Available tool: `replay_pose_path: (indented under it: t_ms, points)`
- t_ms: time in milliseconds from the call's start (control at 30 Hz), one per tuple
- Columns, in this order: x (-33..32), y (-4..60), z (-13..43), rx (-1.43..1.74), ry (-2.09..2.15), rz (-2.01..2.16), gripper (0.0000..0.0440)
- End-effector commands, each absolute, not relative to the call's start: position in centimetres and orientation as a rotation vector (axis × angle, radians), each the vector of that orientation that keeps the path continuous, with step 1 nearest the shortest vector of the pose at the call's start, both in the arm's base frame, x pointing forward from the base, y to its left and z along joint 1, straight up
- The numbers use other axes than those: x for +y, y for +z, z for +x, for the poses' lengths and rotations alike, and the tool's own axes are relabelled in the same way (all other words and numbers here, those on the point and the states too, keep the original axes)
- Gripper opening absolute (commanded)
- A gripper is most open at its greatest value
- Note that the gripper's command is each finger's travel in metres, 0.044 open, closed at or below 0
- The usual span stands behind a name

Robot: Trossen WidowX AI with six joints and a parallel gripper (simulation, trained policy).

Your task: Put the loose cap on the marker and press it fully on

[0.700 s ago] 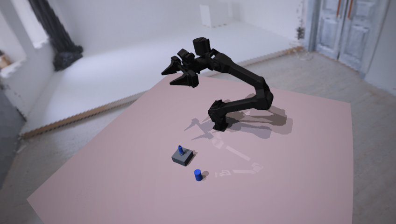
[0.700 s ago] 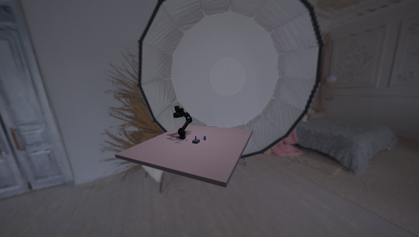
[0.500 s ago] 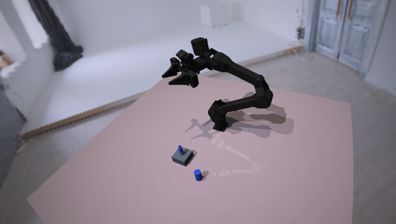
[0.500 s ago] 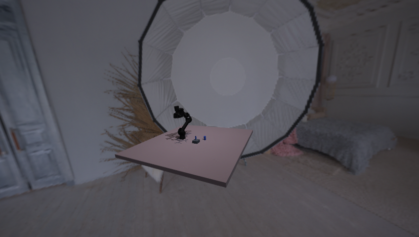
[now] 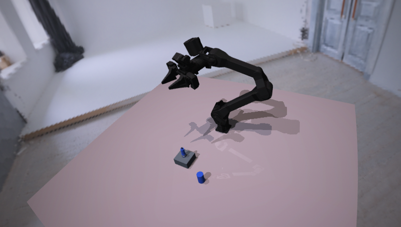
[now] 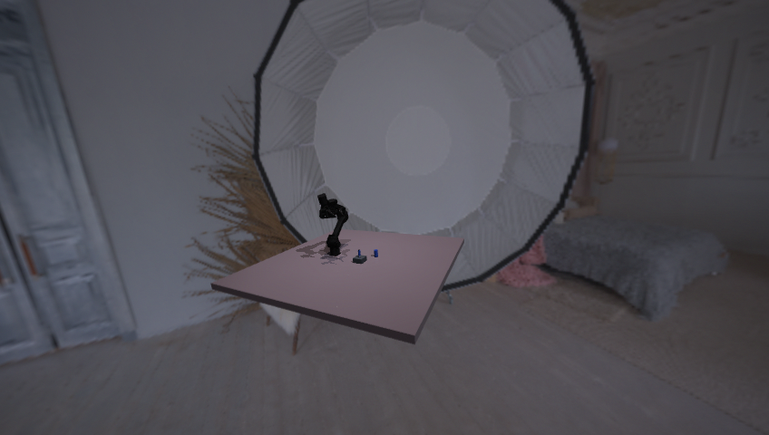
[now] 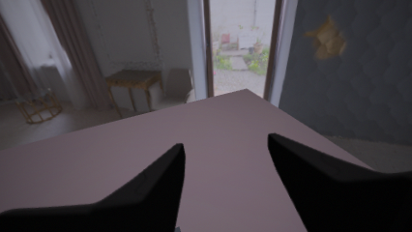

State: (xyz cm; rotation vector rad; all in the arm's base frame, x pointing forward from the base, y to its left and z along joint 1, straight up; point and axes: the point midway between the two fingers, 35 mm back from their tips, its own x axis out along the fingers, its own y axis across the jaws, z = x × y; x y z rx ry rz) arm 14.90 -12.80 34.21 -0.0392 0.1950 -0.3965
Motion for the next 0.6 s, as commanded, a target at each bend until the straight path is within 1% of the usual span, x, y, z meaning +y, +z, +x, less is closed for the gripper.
replay_pose_path:
  t_ms: [0,567]
  points:
    - [-13.0,34.2,15.2,0.219,-0.379,-0.039,0.0265]
    - [-14.0,33.1,17.1,0.348,-0.261,-0.020,0.0298]
